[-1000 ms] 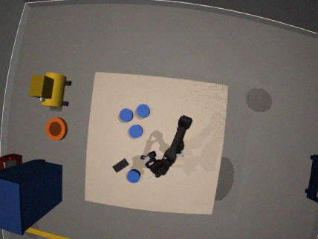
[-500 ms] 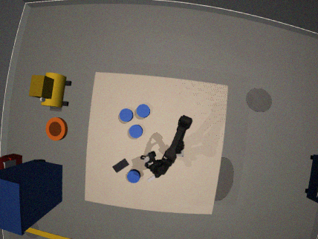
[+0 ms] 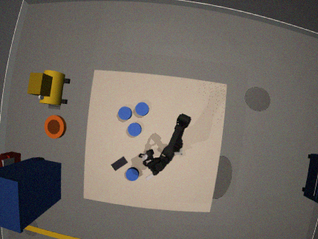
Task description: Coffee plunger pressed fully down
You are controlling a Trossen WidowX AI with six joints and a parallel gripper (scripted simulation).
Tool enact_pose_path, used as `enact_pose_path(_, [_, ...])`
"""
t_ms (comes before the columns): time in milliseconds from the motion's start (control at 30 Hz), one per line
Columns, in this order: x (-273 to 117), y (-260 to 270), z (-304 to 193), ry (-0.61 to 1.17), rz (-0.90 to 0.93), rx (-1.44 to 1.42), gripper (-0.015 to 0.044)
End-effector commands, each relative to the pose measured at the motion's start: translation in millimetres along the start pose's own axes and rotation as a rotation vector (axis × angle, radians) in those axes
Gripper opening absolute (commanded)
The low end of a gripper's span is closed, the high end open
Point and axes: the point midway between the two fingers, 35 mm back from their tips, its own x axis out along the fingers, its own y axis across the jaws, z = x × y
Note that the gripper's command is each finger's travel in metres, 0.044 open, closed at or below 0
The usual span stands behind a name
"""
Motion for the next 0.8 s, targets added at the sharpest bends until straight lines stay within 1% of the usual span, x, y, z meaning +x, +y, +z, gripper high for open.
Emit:
enact_pose_path(0, [9.7,1.3,-23.6,0.046,0.004,-0.028,0.0124])
enact_pose_path(767, [32.0,0.3,-54.4,0.044,0.004,-0.03,0.0124])
